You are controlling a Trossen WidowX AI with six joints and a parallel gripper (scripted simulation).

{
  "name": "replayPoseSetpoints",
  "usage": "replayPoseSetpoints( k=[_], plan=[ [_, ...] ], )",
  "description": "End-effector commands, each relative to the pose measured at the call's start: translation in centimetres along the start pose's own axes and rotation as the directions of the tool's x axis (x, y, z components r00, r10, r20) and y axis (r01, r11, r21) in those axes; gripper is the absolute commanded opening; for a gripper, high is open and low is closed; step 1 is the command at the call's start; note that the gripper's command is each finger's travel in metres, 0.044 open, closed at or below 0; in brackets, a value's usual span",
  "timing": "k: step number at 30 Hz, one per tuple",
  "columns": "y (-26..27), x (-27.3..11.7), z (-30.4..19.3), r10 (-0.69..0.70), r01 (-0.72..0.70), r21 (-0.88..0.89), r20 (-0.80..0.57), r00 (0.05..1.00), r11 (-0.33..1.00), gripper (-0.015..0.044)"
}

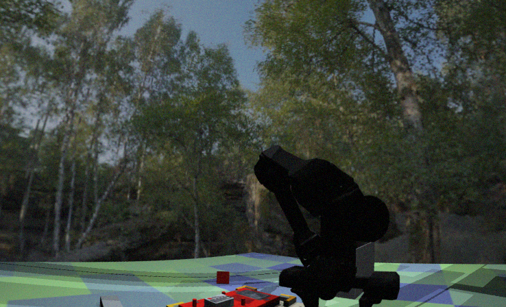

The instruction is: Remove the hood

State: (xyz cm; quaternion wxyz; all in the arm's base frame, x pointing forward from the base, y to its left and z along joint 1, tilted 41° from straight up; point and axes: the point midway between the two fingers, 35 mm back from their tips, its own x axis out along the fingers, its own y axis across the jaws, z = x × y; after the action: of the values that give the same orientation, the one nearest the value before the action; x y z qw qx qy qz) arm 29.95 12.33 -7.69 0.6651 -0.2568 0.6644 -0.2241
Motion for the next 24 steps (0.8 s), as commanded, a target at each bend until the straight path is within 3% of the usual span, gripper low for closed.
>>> replayPoseSetpoints(
  k=[1,16,24],
  plan=[
    [-0.06,0.25,0.02,-0.005,0.005,-0.006,0.003,1.000,1.000,0.0000],
    [-0.08,0.98,0.01,-0.005,0.005,-0.005,0.003,1.000,1.000,0.0000],
    [-0.02,0.78,-0.01,0.000,0.000,0.000,0.000,1.000,1.000,0.0210]
  ],
)
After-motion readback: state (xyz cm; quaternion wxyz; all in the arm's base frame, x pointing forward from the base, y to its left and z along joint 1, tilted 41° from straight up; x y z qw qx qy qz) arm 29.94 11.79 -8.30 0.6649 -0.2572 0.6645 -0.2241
